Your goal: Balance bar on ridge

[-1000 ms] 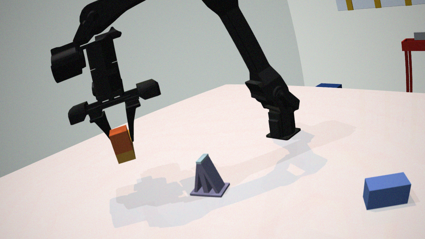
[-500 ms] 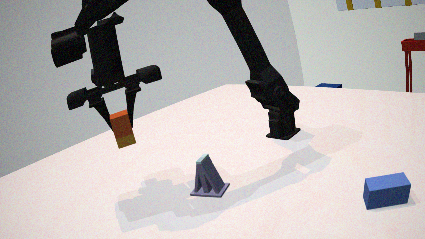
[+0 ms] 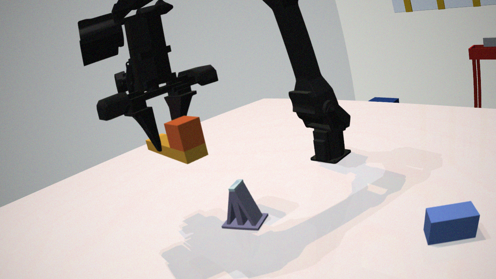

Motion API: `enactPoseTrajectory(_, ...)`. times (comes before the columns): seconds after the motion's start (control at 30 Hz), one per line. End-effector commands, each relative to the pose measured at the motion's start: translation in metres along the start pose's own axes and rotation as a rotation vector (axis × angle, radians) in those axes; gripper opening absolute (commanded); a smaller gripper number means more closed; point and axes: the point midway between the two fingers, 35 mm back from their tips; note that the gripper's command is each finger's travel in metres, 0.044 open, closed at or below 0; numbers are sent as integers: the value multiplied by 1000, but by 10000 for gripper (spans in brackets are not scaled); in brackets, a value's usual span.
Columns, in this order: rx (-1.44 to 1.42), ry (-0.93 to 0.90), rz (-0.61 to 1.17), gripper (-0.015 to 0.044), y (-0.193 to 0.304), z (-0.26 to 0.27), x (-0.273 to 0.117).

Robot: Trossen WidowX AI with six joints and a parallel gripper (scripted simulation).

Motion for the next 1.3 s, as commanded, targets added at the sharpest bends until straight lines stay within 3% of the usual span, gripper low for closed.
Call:
enactPoseTrajectory(0.0, -99, -8, 4, 0, 12, -11, -2)
enactPoseTrajectory(0.43, -454, -7, 7, 0, 48, -44, 2)
enactPoseTrajectory(1.27, -468, -7, 7, 0, 53, -40, 36)
Point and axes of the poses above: the point midway between the two fingers, 35 mm back from their tips, its own x axis out along the fingers, its own z axis across the jaws, y = z × x, and after that the axes turned 10 degrees about x, right-handed
